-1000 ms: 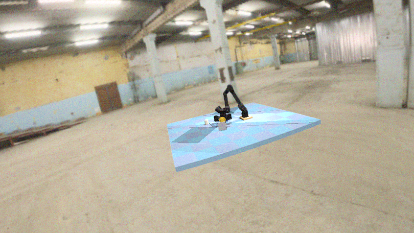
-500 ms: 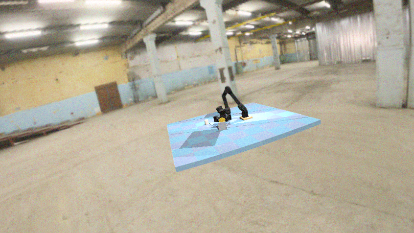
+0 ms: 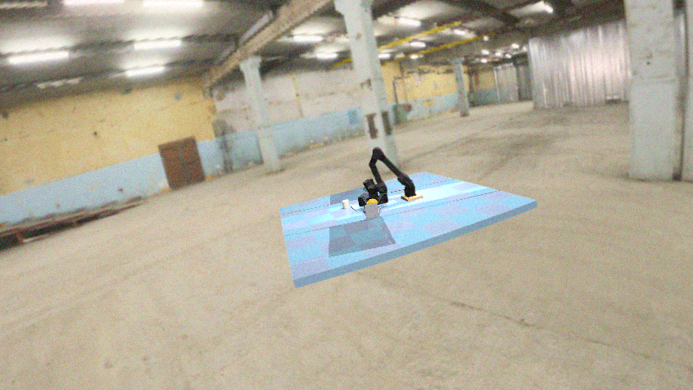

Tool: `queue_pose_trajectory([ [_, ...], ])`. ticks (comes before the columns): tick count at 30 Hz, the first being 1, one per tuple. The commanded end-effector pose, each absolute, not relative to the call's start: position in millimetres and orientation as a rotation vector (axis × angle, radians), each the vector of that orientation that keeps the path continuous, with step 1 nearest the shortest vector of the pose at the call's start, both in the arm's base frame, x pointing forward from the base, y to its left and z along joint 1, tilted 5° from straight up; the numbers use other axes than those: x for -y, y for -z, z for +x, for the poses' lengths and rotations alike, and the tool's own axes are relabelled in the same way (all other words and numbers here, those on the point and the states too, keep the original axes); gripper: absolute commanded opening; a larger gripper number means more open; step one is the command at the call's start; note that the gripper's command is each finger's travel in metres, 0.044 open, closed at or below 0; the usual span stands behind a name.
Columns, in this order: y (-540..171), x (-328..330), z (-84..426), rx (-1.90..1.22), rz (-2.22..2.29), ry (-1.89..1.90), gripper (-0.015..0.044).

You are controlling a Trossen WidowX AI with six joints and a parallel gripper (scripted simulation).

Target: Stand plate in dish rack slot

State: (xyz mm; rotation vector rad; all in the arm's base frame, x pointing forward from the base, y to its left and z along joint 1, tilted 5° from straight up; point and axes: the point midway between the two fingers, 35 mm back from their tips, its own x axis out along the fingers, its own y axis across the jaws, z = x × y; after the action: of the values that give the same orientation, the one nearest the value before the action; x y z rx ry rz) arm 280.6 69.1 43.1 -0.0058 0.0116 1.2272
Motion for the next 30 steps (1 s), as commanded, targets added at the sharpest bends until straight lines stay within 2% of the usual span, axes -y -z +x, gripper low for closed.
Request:
queue_pose_trajectory([
  [1,-44,-69,281,-0.006,-0.014,-1.227,0.0],
  [2,-44,-69,281,-0.006,-0.014,-1.227,0.0],
  [17,-43,-69,281,-0.011,-0.007,-1.227,0.0394],
  [25,-44,-69,281,-0.011,-0.007,-1.227,0.04],
  [30,-75,-63,290,-0.012,-0.004,-1.224,0.04],
])
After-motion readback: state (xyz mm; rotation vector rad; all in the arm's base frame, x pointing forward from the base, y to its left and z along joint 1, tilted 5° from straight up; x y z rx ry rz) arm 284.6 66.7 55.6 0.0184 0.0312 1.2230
